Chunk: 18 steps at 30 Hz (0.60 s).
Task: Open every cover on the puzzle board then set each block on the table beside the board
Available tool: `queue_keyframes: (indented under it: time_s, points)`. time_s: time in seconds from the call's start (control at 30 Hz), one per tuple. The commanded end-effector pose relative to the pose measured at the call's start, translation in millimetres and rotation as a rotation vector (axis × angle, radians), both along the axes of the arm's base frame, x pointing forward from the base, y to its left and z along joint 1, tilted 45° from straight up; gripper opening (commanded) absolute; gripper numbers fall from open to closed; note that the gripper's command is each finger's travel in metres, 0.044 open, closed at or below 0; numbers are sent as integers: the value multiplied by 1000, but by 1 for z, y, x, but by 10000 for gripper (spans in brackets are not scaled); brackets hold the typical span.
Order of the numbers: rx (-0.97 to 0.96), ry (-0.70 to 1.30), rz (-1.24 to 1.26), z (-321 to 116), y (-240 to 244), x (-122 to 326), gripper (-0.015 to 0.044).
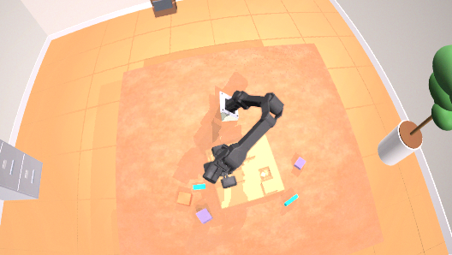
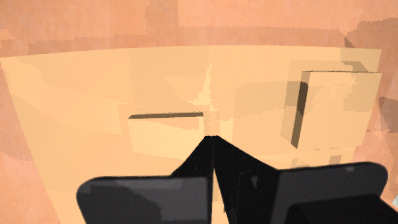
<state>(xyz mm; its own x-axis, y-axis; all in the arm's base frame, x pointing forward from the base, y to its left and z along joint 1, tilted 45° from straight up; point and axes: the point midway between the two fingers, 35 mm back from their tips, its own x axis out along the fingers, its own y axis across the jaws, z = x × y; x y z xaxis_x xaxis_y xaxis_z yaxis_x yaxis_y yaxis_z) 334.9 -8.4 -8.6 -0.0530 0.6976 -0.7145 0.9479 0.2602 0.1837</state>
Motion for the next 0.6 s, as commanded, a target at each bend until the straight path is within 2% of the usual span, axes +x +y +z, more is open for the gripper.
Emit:
queue_keyframes:
  time_s: [0.0, 0.57]
  points:
    - [7, 10, -5, -4, 4, -3, 0]
    - [9, 10, -5, -14, 15, -4, 0]
